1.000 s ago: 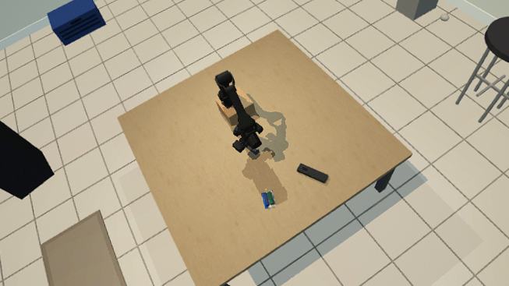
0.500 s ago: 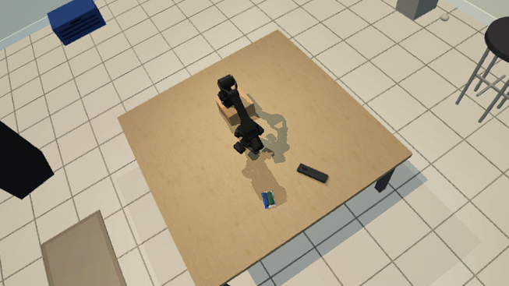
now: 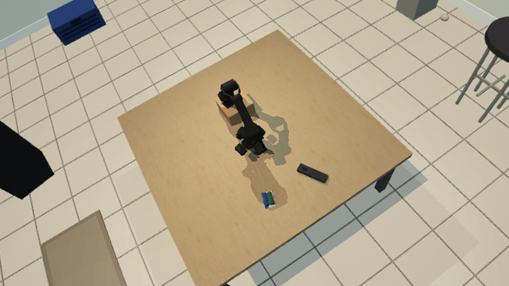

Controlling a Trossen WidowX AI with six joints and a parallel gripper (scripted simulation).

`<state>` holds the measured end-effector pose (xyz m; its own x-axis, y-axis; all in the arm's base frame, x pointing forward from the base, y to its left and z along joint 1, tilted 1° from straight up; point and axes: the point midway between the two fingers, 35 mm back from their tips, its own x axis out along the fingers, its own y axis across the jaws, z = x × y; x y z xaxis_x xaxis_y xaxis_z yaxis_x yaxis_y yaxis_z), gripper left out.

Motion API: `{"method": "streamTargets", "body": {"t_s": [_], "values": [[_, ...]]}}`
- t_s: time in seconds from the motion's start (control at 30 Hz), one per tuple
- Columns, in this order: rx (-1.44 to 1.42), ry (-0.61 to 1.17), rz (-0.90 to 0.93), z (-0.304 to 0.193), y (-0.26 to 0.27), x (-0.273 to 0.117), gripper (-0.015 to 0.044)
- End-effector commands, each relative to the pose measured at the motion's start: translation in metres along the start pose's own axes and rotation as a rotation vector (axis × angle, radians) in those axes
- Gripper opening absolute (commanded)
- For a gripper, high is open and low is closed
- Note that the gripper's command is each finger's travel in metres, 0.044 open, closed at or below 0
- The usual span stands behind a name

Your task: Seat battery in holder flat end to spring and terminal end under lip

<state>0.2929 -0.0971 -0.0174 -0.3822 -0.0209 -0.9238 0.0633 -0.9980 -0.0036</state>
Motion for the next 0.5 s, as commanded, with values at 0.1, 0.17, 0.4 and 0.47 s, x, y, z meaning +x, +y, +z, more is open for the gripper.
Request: {"method": "streamTargets", "body": {"t_s": [0.1,0.17,0.4,0.47], "values": [[0.003,-0.048,0.001,-0.0034,0.0004,0.0022,0.006],[0.003,-0.062,0.001,-0.0041,0.0004,0.0028,0.006],[0.003,-0.107,0.0,-0.0066,0.0001,0.0049,0.006],[0.003,-0.111,0.0,-0.0069,0.0001,0.0051,0.006]]}}
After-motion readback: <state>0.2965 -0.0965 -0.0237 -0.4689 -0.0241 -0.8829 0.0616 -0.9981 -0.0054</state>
